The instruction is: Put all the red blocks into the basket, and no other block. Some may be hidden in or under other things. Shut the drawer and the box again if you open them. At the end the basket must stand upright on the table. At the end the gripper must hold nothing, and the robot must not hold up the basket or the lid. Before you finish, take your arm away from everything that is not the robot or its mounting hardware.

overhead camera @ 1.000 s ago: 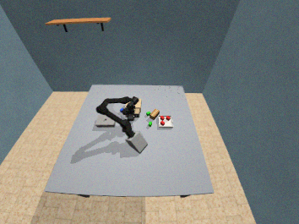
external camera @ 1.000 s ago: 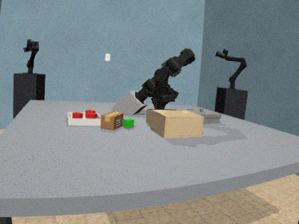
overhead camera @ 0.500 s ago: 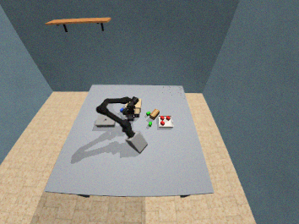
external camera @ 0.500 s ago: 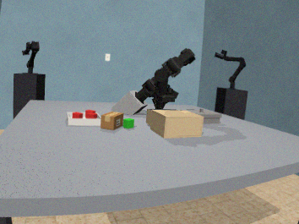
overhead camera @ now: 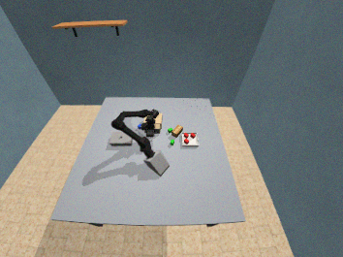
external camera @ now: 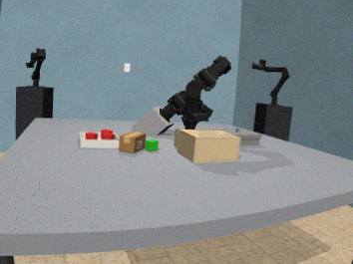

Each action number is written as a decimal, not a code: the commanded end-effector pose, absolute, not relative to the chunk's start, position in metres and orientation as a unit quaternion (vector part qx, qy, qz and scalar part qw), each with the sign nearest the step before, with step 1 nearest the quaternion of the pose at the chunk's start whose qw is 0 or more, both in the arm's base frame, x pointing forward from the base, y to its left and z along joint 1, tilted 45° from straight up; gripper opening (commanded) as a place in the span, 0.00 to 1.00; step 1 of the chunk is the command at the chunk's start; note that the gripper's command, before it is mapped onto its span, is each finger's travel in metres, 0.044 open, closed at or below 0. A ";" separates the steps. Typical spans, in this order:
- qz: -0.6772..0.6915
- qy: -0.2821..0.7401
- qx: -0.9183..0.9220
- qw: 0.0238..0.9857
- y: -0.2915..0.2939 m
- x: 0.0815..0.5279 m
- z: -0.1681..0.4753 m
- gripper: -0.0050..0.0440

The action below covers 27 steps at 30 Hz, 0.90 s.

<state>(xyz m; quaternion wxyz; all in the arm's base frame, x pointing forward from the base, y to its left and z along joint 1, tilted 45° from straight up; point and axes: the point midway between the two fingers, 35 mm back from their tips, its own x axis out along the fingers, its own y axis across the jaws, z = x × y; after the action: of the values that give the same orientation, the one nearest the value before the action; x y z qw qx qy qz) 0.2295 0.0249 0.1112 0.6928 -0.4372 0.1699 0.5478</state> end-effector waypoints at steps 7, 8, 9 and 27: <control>0.547 0.169 -0.438 0.693 0.025 0.248 0.119 0.10; 0.547 0.169 -0.438 0.693 0.025 0.248 0.119 0.10; 0.547 0.169 -0.438 0.693 0.025 0.248 0.119 0.10; 0.418 0.090 -0.461 0.778 0.025 0.269 0.128 0.10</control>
<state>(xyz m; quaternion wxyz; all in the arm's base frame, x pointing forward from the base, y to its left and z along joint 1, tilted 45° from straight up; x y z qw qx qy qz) 0.2597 0.0256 0.1232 0.7749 -0.4588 0.0935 0.4246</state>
